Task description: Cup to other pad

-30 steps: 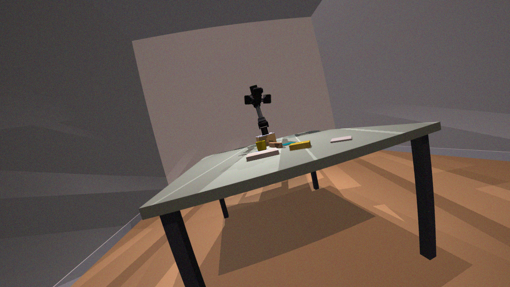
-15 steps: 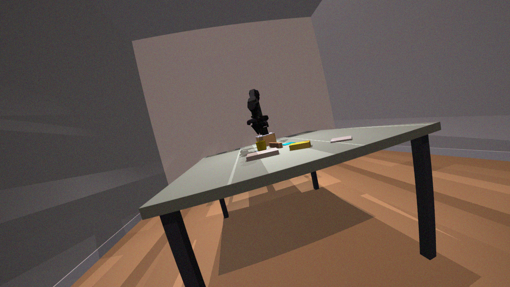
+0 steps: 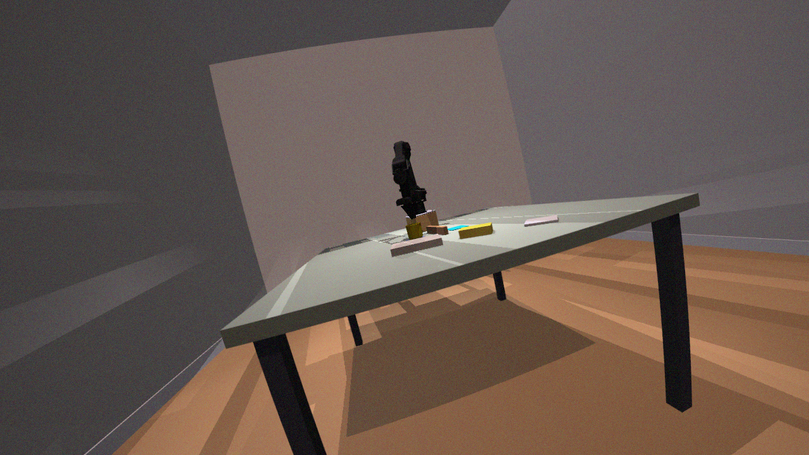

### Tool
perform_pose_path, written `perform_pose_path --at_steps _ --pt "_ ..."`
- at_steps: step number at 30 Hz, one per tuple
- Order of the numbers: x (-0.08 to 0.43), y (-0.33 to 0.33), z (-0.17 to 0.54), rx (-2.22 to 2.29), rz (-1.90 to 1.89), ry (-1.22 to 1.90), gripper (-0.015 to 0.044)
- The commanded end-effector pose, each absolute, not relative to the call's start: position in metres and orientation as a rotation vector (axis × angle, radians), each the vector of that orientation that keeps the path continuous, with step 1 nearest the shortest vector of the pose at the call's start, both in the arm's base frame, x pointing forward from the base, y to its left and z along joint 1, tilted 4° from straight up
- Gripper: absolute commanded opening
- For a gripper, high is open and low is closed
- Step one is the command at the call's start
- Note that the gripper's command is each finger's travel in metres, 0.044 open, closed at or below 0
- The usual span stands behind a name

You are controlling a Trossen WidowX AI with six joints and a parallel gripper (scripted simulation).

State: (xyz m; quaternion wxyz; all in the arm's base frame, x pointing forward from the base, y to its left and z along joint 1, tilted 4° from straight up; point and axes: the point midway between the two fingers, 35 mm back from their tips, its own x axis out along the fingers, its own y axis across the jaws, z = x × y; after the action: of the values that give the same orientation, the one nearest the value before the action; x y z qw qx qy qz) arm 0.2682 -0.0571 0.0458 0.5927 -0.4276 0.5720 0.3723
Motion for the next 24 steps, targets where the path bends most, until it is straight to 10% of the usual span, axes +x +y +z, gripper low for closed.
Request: perform_pose_path --at_steps 1,24 --pt "0.268 -0.058 0.039 -0.997 0.872 1.335 0.0166" --pt "0.271 -0.059 0.002 -0.997 0.872 1.336 0.0166"
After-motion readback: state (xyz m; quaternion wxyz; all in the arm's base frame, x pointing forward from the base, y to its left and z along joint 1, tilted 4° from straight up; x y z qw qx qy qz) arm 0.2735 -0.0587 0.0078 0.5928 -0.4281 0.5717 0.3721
